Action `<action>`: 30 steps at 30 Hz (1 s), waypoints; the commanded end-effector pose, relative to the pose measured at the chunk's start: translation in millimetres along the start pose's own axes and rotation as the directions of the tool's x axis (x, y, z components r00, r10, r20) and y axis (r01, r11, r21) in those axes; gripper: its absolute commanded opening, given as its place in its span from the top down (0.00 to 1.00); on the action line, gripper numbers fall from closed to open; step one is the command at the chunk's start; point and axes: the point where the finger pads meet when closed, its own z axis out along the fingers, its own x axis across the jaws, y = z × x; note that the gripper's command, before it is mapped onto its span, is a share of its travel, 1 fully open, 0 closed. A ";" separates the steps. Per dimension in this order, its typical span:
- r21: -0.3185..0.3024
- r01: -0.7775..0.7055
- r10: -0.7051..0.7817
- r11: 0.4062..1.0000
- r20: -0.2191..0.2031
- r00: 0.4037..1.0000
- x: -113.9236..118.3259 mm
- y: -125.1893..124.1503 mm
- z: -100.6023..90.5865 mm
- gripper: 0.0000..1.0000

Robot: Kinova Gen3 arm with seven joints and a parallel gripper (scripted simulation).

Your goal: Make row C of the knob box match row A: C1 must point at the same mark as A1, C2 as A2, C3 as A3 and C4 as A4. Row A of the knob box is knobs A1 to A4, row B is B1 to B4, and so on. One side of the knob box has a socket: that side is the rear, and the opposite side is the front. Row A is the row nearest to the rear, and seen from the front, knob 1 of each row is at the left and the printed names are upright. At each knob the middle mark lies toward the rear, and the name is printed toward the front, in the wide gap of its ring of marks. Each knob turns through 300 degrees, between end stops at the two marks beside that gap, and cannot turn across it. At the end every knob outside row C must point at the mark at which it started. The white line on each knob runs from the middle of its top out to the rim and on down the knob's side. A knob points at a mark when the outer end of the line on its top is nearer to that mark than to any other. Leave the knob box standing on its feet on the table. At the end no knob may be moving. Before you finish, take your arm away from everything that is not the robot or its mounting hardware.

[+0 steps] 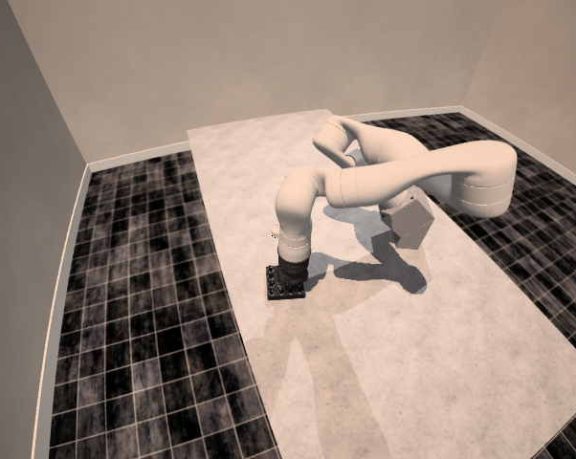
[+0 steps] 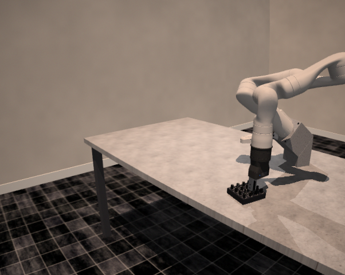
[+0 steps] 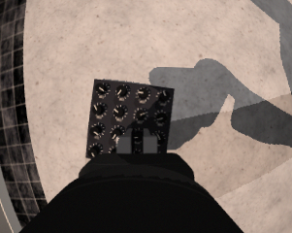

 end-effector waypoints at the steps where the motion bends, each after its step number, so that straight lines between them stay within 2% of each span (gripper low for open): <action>1: 0.001 0.009 -0.009 1.000 0.001 1.000 -0.2 -0.7 1.2 0.70; 18: 0.001 -0.043 0.043 0.999 0.001 0.999 -0.4 -0.2 1.1 0.70; 30: 0.001 -0.225 0.225 0.974 0.001 0.974 -0.7 0.1 1.1 0.70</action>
